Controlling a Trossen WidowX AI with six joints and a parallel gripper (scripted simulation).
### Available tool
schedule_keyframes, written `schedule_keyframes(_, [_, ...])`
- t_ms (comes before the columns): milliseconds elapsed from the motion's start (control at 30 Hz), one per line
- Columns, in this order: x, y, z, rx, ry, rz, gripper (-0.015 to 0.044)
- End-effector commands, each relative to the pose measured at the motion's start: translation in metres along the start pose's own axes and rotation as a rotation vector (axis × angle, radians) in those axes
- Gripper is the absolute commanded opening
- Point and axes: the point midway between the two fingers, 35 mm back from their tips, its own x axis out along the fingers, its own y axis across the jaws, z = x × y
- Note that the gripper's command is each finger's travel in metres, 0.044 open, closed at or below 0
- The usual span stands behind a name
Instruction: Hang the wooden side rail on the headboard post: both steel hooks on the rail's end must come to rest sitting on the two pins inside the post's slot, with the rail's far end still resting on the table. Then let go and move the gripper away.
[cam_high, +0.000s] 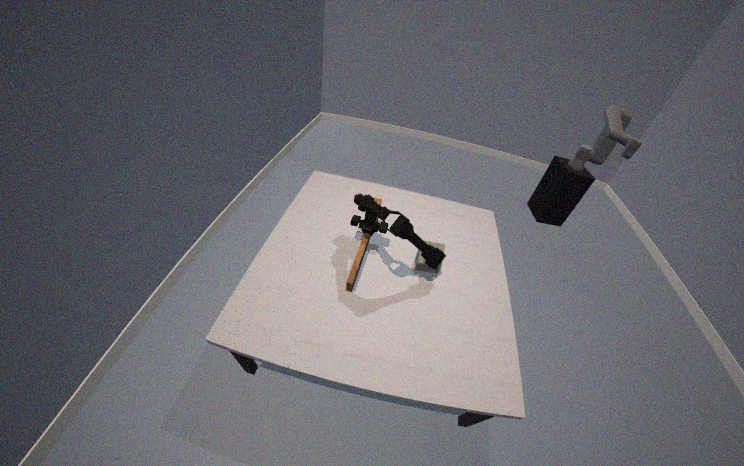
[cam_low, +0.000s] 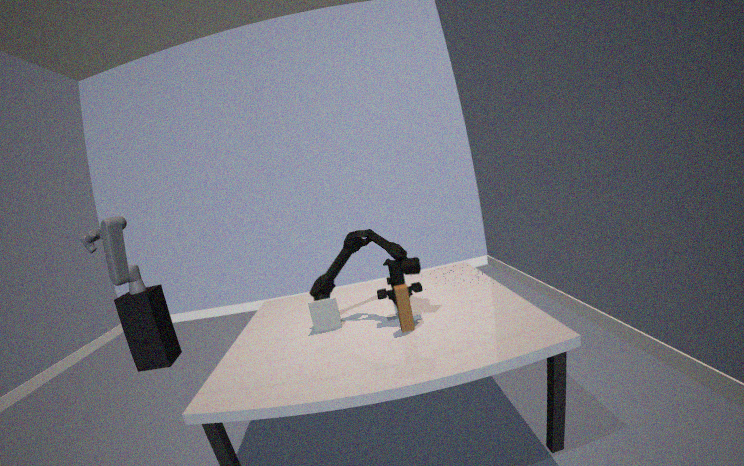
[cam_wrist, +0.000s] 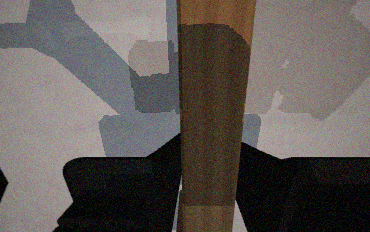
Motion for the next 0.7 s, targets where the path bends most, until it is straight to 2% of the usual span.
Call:
schedule_keyframes(0, [-0.0042, 0.0002, -0.0022, -0.001, 0.003, -0.006, 0.0000])
schedule_keyframes(667, [-0.0059, 0.0008, -0.0028, -0.001, 0.003, -0.006, 0.0000])
